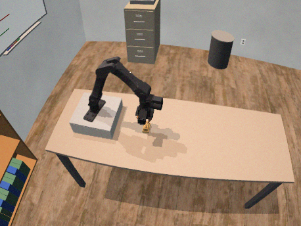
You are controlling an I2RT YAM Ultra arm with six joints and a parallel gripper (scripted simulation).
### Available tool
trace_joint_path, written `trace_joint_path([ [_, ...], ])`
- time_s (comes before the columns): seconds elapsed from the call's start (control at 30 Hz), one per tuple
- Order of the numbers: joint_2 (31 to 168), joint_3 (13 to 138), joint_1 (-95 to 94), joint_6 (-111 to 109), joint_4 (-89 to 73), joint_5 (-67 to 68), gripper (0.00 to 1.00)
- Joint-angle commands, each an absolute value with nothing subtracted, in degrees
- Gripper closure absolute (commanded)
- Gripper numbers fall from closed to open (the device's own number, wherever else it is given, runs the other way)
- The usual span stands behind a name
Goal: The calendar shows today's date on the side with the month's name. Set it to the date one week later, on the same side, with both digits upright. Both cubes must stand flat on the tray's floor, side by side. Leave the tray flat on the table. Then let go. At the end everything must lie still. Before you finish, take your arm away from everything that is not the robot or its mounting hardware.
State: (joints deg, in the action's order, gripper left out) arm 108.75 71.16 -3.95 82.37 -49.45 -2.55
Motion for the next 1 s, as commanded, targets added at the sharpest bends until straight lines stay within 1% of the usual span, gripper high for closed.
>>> trace_joint_path([
  [0.0,108.5,71.3,-4.0,82.4,-48.9,-2.4,0.55],
  [0.97,112.8,68.2,-4.2,82.6,-41.6,-2.4,0.55],
])
